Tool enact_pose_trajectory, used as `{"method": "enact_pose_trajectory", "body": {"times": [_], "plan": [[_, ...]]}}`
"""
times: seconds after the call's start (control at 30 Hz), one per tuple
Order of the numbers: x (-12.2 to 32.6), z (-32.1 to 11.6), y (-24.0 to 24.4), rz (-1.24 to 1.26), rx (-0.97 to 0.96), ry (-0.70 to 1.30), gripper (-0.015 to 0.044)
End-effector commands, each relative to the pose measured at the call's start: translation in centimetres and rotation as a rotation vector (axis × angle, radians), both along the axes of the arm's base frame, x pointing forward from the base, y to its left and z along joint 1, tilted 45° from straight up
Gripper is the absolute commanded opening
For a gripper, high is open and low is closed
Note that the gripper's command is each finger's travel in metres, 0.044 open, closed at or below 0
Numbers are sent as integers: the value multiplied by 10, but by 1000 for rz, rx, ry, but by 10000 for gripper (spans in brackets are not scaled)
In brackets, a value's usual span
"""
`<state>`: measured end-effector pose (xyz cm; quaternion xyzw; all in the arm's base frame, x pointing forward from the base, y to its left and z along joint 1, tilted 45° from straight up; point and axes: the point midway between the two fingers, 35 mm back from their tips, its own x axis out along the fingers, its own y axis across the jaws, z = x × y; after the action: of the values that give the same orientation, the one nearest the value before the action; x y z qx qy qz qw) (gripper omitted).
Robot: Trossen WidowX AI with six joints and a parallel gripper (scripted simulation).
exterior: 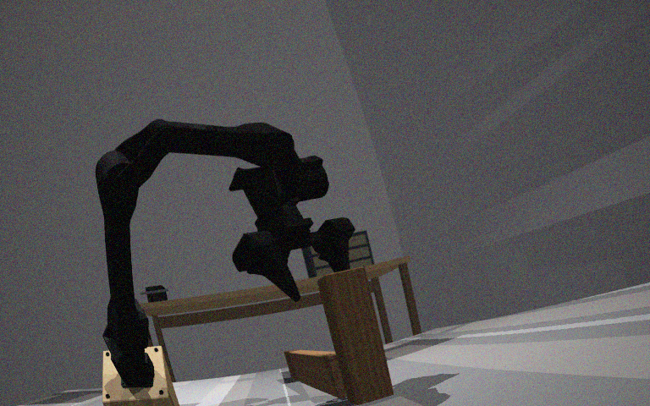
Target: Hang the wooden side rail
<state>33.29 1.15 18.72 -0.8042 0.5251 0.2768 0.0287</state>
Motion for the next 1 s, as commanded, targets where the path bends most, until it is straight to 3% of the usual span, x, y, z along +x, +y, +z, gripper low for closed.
{"method": "enact_pose_trajectory", "body": {"times": [0.0,0.73,0.97], "plan": [[3,0,1,47,-35,115,440],[3,-1,1,40,-27,109,440],[1,-56,28,-321,286,-111,440]]}}
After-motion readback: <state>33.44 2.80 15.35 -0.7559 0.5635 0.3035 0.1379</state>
